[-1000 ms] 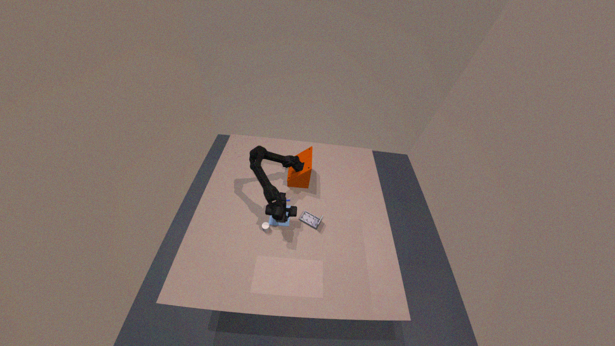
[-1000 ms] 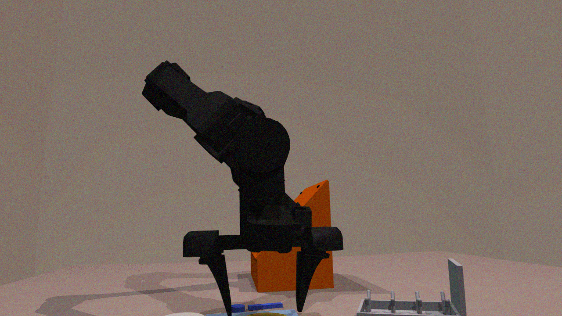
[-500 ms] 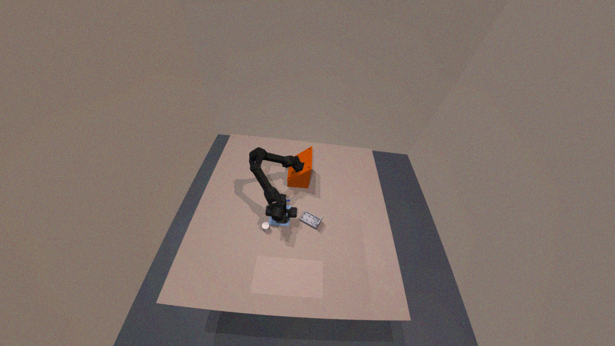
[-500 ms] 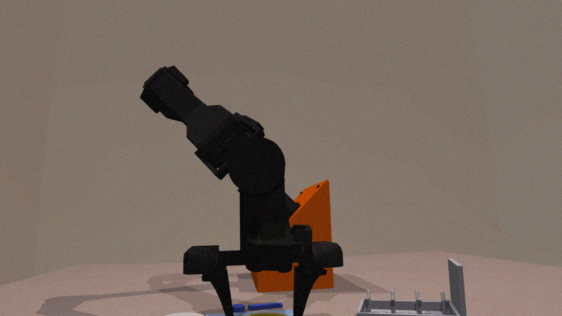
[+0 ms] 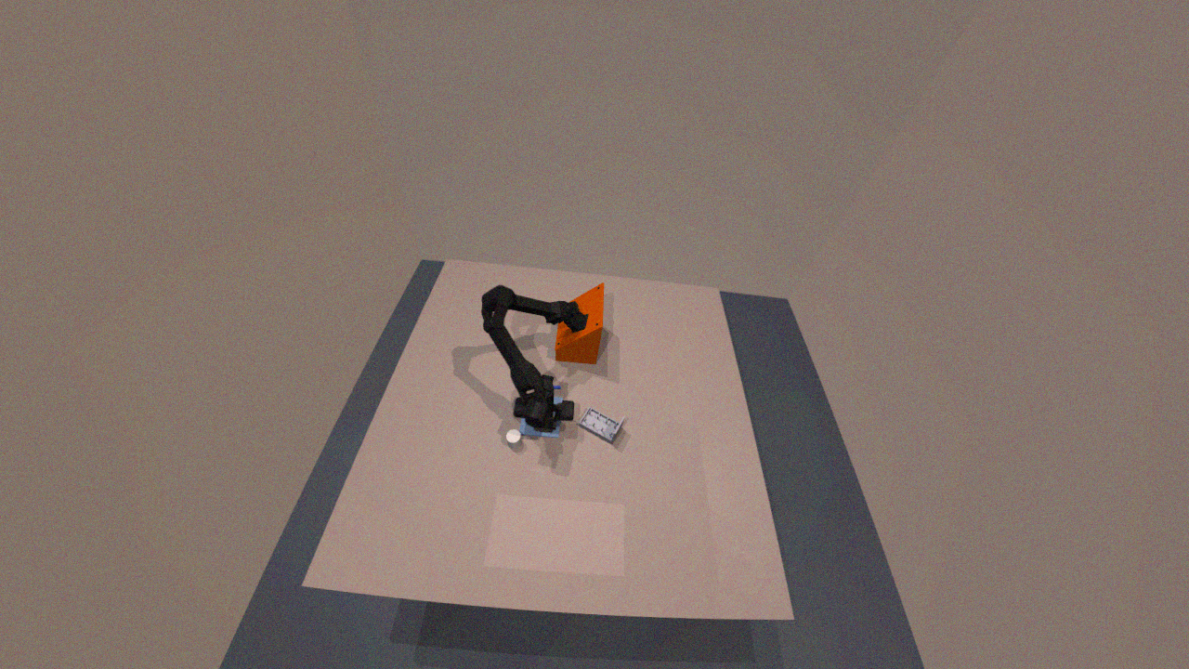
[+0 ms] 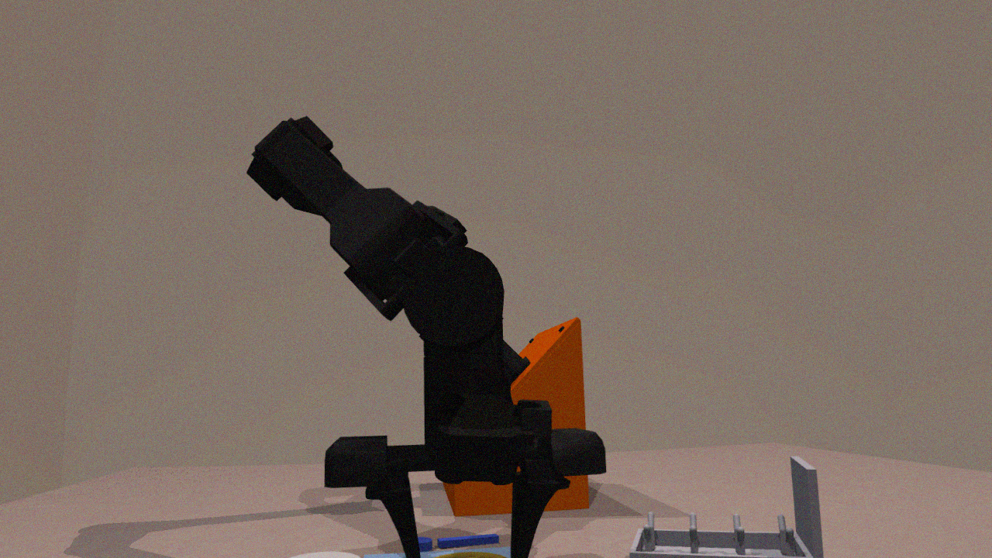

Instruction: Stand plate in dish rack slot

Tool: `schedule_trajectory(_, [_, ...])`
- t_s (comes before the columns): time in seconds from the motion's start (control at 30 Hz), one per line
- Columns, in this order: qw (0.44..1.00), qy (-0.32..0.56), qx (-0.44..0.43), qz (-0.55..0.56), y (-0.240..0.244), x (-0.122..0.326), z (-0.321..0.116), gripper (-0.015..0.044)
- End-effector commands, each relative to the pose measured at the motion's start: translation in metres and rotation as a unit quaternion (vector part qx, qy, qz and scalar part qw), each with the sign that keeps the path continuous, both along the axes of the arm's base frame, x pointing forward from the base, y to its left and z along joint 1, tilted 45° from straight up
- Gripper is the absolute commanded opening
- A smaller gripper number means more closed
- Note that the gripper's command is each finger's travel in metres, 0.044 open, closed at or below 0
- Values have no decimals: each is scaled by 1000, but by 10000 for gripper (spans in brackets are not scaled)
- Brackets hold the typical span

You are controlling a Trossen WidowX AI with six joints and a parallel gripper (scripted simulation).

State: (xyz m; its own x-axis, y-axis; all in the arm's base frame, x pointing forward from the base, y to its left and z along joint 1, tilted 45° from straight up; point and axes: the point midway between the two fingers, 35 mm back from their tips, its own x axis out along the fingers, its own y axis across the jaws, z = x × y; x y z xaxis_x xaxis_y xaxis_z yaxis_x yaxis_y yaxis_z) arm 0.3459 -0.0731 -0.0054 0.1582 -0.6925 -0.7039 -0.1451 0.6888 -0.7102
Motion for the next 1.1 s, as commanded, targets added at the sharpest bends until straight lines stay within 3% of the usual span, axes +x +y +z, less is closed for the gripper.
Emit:
schedule_trajectory(0.0, [1000,2,-2,1,-1,0,0,279])
schedule_trajectory(0.4, [1000,2,7,2,38,3,30,0])
schedule_trajectory(1.07, [1000,3,5,1,120,-12,106,0])
